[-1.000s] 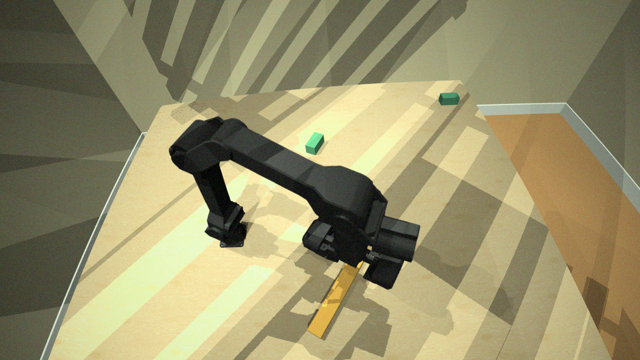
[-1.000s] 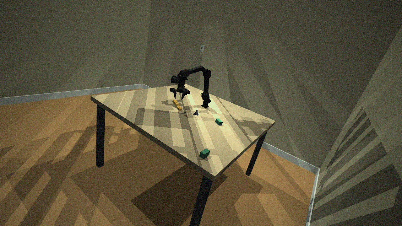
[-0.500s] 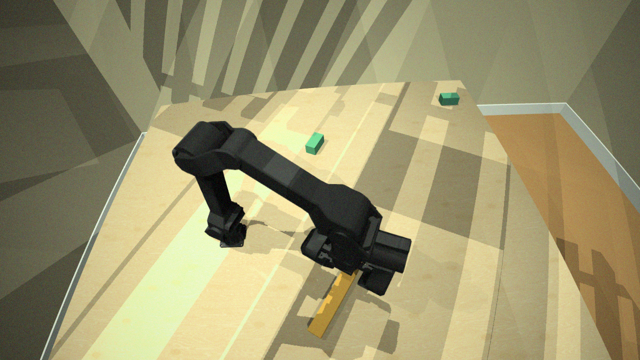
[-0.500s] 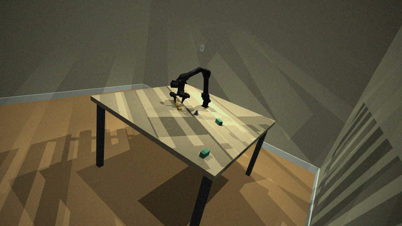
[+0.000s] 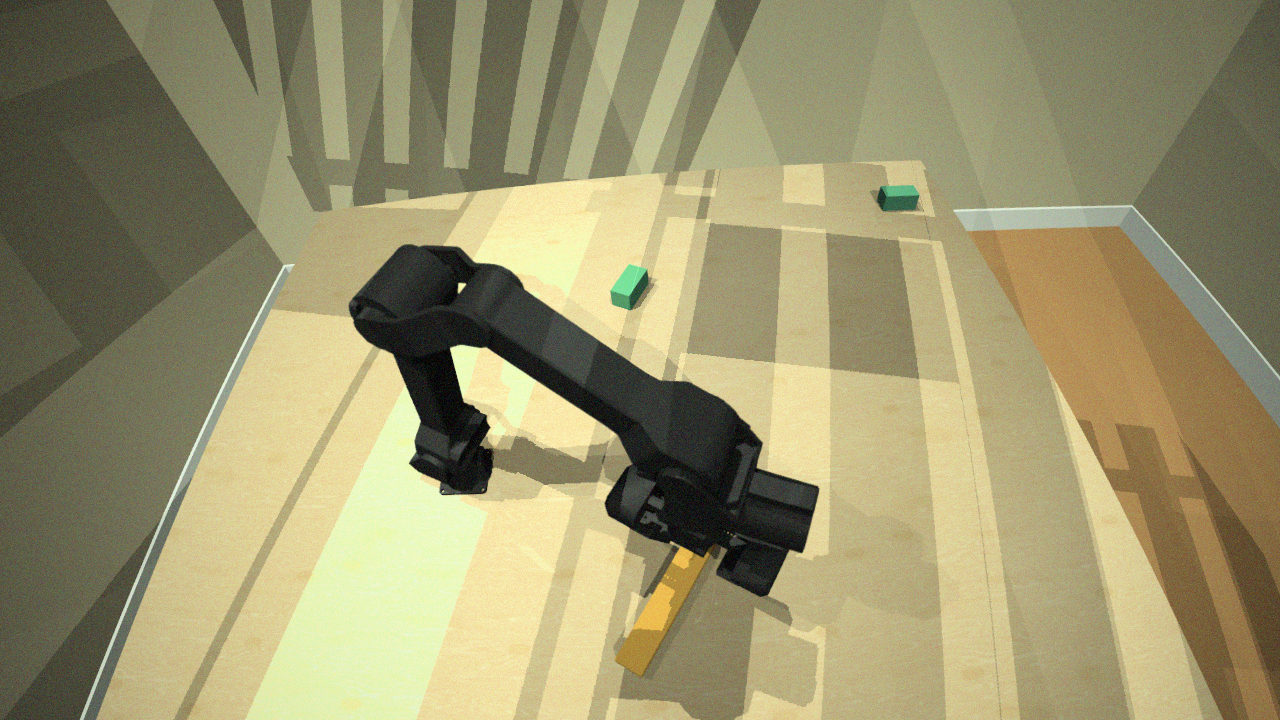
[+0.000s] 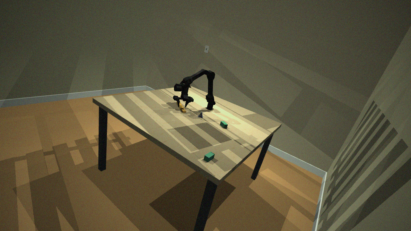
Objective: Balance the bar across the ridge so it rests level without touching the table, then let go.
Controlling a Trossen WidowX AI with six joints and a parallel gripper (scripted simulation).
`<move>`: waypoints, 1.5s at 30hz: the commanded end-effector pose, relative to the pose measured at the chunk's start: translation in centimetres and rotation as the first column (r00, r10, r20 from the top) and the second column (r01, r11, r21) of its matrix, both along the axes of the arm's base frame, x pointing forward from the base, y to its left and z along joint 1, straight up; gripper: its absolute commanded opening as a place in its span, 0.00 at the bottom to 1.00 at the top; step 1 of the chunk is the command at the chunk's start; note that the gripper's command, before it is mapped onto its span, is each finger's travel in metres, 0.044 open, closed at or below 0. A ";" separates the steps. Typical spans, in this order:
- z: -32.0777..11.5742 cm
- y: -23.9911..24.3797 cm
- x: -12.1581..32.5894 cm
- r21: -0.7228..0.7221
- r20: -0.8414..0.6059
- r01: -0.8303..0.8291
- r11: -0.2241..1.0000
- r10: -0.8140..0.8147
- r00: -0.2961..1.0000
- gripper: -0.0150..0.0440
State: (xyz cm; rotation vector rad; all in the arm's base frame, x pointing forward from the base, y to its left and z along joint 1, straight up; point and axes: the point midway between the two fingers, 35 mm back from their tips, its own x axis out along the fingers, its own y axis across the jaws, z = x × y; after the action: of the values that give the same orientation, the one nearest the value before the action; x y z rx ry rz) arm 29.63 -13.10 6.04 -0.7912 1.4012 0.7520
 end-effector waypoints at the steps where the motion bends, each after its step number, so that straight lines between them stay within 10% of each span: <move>1: -0.9 0.0 -0.2 -0.001 -0.013 -0.004 1.000 0.004 1.000 0.79; 19: -1.3 0.0 -0.2 -0.001 -0.013 -0.004 1.000 0.004 1.000 0.79; 37: -0.6 0.0 -0.1 0.004 -0.009 0.000 1.000 0.000 1.000 0.25; 45: 1.4 -0.1 0.1 0.002 -0.010 -0.001 1.000 0.001 1.000 0.25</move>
State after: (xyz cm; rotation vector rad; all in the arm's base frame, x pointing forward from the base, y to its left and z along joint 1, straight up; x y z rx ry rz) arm 29.47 -13.03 6.42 -0.7788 1.4147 0.7679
